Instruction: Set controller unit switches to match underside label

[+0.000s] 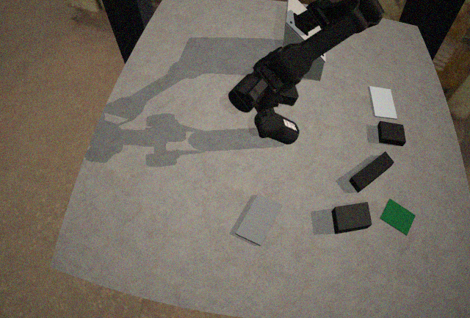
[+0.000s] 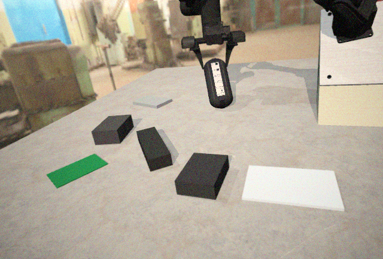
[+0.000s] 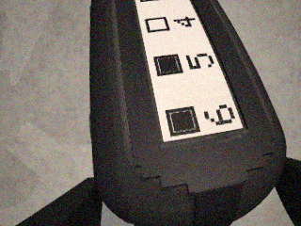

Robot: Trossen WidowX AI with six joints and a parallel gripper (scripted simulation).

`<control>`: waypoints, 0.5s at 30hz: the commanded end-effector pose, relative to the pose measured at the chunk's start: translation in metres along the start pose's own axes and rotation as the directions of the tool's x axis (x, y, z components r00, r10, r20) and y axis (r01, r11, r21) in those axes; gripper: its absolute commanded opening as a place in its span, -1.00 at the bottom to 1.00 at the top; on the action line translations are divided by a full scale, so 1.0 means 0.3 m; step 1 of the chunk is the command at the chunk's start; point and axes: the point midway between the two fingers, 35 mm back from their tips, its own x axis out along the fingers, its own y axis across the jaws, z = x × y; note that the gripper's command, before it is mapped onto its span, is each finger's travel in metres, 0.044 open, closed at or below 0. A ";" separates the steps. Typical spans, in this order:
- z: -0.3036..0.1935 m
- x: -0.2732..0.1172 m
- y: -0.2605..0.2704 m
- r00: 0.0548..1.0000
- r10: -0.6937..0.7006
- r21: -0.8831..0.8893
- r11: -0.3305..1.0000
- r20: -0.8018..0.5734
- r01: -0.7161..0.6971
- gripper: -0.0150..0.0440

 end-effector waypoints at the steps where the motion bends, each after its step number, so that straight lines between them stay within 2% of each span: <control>1: 0.001 0.036 0.012 1.000 0.020 0.000 1.000 0.019 -0.020 0.65; 15: -0.025 0.062 0.013 1.000 0.020 -0.001 1.000 0.019 -0.020 0.65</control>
